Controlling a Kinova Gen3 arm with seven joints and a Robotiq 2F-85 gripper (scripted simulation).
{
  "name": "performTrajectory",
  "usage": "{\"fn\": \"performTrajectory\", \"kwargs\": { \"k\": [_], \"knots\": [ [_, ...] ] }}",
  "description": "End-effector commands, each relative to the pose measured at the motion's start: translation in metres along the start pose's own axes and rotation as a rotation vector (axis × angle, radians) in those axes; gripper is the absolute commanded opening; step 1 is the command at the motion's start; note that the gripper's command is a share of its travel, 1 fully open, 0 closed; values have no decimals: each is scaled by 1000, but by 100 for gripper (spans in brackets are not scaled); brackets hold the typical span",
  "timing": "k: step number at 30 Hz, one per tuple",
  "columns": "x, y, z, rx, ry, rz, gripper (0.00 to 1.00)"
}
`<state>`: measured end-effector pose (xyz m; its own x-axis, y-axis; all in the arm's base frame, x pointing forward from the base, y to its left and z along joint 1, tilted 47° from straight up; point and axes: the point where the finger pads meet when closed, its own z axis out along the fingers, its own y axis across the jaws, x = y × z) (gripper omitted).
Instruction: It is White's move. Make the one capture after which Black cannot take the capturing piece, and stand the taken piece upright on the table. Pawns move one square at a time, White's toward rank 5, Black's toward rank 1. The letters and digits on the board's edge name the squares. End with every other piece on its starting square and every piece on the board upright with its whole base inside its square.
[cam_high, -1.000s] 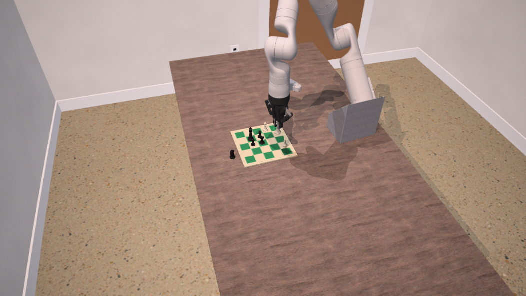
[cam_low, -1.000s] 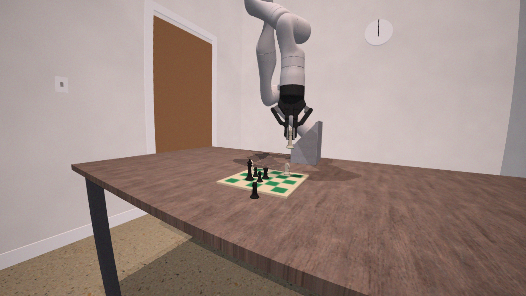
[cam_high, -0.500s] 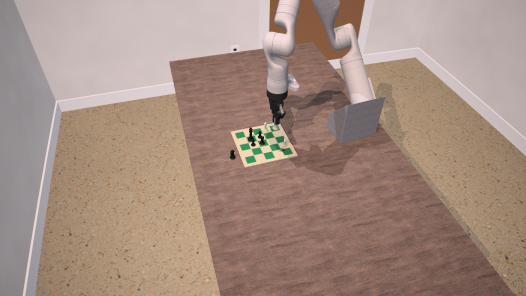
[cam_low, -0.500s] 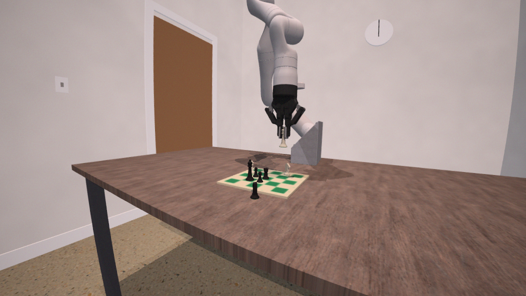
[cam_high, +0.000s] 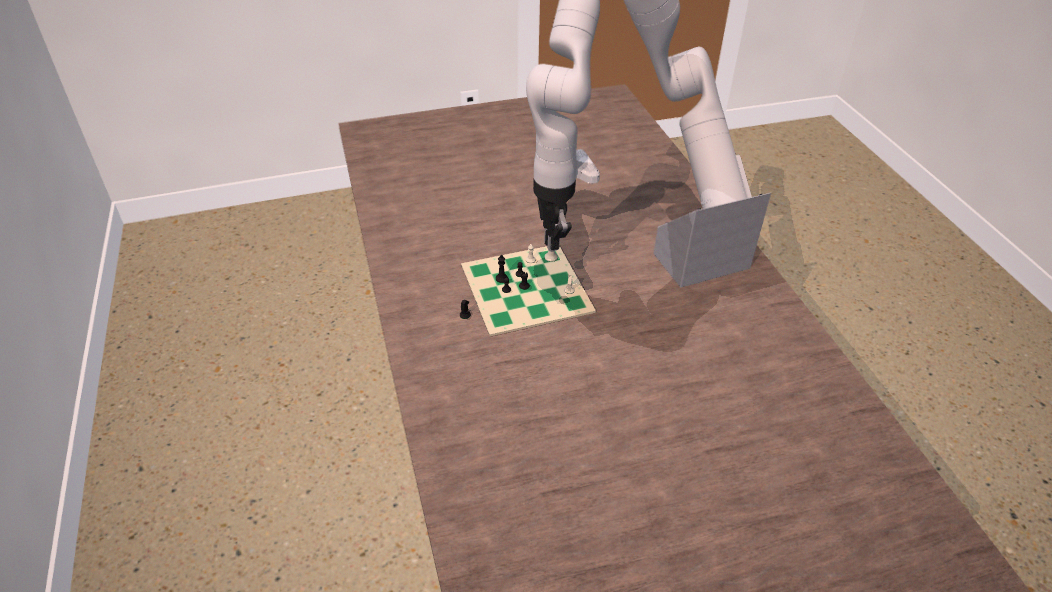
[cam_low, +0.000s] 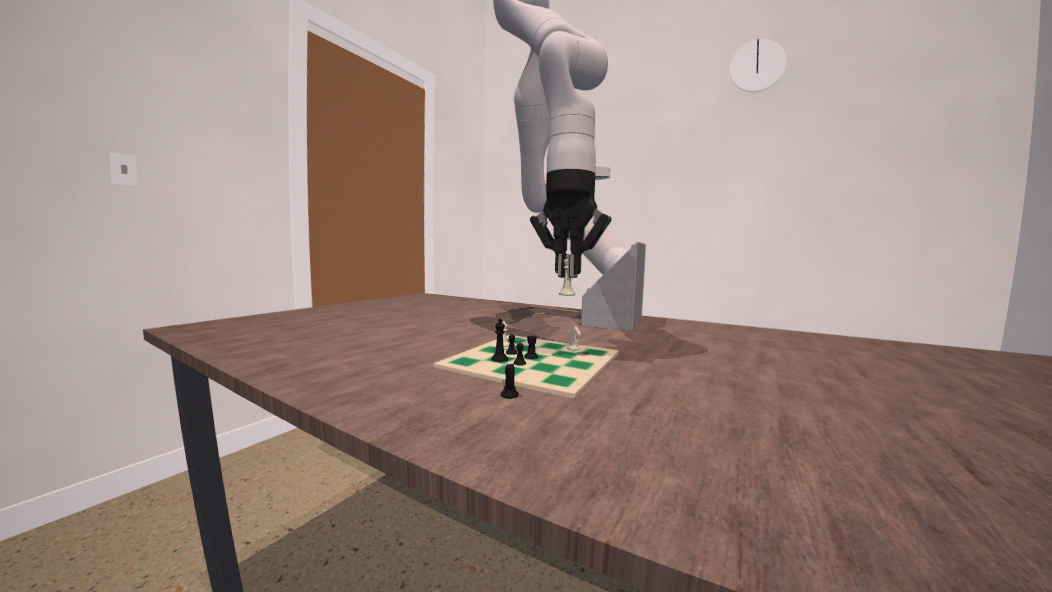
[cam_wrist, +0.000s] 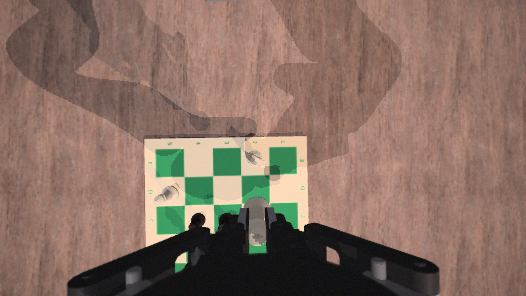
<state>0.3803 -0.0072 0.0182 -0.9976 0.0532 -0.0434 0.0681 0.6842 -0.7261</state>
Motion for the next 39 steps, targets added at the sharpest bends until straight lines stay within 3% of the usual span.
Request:
{"fn": "performTrajectory", "kwargs": {
  "k": [1,7,19,28,39],
  "knots": [
    [0,0,4,2,1,0,0],
    [1,0,17,2,2,0,0],
    [1,0,72,2,1,0,0],
    [1,0,91,2,1,0,0],
    [1,0,93,2,2,0,0]
  ]
}}
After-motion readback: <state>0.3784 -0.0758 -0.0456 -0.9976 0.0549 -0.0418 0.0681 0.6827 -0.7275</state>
